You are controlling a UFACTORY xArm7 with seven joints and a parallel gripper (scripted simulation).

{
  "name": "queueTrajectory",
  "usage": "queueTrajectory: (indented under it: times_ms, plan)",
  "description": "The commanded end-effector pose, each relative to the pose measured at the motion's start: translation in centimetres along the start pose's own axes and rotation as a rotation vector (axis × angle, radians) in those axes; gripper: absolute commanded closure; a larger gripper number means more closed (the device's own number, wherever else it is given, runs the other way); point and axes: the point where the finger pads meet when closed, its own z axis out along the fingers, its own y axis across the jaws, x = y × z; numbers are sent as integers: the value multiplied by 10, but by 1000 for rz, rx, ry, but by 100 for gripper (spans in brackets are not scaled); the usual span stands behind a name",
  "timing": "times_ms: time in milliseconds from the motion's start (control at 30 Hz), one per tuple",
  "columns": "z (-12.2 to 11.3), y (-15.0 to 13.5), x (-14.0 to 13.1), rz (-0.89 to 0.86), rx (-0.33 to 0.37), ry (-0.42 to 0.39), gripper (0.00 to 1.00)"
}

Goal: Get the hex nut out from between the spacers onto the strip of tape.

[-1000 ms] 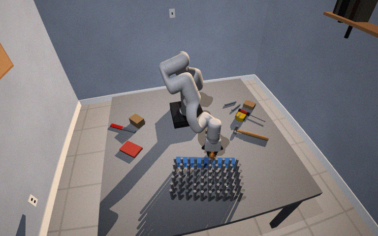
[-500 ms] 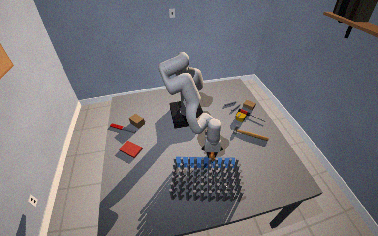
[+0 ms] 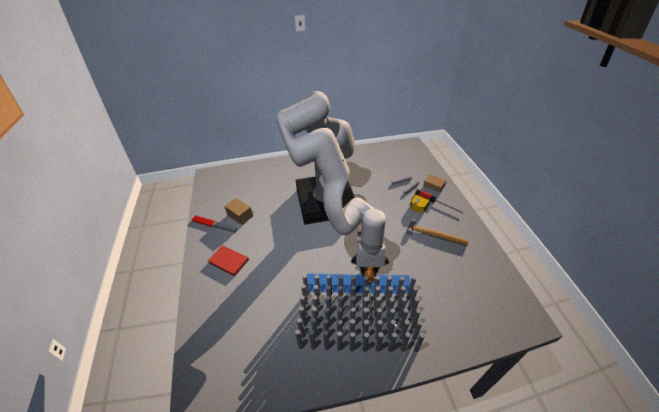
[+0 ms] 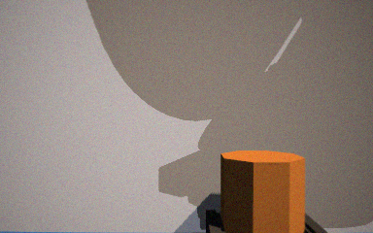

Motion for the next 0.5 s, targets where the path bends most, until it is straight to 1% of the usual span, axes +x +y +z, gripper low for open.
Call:
queueTrajectory:
  times_ms: [0, 467]
  plan:
    - [-1, 1, -1, 0, -1, -3, 100]
    - [1, 1, -1, 0, -1, -3, 100]
